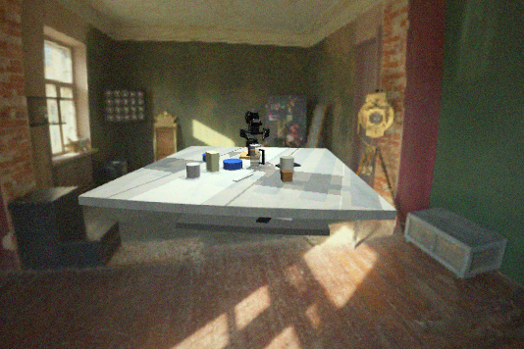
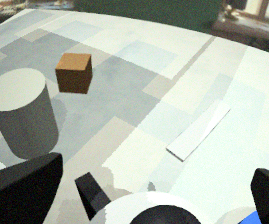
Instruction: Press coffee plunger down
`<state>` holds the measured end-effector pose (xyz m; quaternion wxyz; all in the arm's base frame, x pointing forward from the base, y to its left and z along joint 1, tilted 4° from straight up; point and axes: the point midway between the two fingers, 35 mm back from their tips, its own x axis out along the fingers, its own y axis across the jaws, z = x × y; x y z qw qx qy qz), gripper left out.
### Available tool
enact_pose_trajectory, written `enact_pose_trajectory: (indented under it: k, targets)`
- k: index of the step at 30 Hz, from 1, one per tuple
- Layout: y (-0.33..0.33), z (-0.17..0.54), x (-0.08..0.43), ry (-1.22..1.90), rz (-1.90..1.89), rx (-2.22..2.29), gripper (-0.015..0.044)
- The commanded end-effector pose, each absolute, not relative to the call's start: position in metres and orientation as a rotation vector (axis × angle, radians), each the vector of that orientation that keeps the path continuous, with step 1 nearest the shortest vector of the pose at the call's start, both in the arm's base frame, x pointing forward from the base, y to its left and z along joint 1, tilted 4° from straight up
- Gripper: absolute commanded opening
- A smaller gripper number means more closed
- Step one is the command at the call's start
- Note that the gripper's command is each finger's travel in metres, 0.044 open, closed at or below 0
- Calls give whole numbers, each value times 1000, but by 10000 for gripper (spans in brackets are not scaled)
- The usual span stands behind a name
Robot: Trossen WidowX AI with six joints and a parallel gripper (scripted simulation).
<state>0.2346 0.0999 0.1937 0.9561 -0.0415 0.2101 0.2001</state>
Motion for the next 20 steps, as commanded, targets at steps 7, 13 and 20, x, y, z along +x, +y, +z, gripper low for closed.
enact_pose_trajectory:
  k: [7, 13, 20]
  targets:
    - [90, 257, 217, 439, 401, -80, 440]
    - [86, 270, 210, 443, 400, -79, 440]
    - [86, 270, 210, 443, 400, -79, 440]
